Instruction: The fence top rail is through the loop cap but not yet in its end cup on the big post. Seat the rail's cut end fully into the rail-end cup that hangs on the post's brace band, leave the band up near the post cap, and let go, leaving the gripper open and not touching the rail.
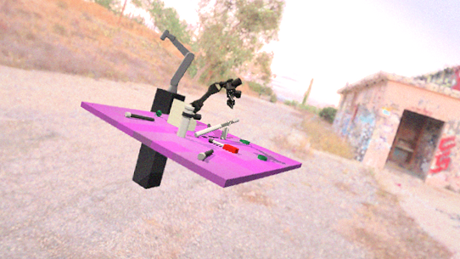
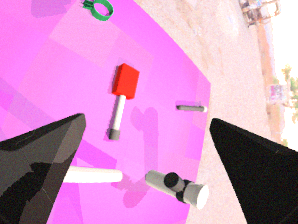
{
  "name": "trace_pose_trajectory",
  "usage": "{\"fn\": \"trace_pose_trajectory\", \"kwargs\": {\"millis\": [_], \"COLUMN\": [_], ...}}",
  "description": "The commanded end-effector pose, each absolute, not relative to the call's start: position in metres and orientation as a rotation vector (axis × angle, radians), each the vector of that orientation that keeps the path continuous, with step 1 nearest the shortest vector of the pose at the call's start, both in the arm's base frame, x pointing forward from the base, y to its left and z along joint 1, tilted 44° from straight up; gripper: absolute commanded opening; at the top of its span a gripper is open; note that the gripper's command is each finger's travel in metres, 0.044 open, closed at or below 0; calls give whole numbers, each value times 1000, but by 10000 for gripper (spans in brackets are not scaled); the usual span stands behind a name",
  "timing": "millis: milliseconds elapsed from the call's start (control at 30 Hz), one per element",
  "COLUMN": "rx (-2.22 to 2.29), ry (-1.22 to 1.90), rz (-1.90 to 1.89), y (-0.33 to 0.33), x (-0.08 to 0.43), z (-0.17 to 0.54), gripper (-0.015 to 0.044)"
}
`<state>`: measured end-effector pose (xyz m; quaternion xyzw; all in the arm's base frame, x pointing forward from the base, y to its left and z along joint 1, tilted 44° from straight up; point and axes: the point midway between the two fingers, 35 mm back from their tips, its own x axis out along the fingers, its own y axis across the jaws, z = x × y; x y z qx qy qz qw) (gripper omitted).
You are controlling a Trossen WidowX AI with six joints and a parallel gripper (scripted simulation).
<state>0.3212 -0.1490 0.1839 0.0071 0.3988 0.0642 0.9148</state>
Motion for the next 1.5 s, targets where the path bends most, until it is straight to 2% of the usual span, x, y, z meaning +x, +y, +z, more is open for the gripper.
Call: {"fn": "trace_pose_trajectory", "kwargs": {"millis": [0, 200, 633, 767, 1100, 1467], "rx": [323, 812, 829, 642, -202, -528], "ry": [955, 998, 994, 967, 796, 705], "rz": [144, 139, 145, 231, 592, 724], "y": [-166, -170, -171, -187, -248, -268], "x": [278, 220, 217, 220, 225, 223], "z": [129, 86, 83, 70, -5, -39], "gripper": [440, 440, 440, 440, 440, 440]}}
